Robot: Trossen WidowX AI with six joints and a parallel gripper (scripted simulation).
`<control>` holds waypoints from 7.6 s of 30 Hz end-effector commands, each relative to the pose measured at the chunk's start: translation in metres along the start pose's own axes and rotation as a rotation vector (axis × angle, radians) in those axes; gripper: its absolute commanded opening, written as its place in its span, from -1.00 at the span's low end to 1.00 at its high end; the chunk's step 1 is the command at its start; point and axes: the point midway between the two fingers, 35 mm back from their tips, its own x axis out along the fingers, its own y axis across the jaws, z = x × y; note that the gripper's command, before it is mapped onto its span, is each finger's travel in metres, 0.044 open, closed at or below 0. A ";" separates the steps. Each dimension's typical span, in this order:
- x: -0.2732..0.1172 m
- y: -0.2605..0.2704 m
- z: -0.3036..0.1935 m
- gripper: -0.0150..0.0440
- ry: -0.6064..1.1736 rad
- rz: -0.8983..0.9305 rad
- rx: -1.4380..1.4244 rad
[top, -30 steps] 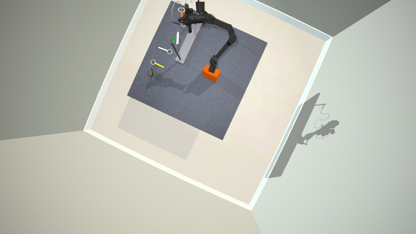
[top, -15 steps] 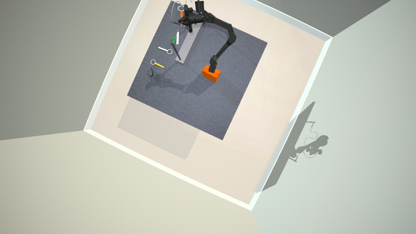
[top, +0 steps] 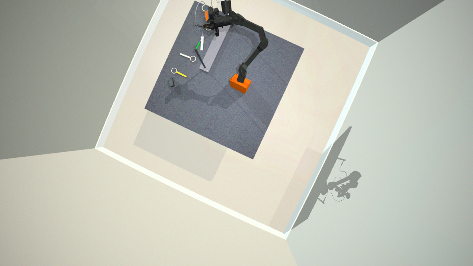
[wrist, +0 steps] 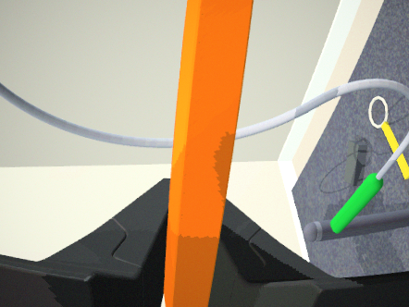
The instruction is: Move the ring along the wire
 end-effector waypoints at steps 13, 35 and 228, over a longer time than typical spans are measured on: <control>0.000 -0.004 0.002 -1.00 -0.024 -0.079 -0.154; 0.000 -0.013 0.005 -1.00 -0.053 -0.207 -0.381; -0.033 -0.017 0.065 -1.00 -0.317 -1.331 -2.424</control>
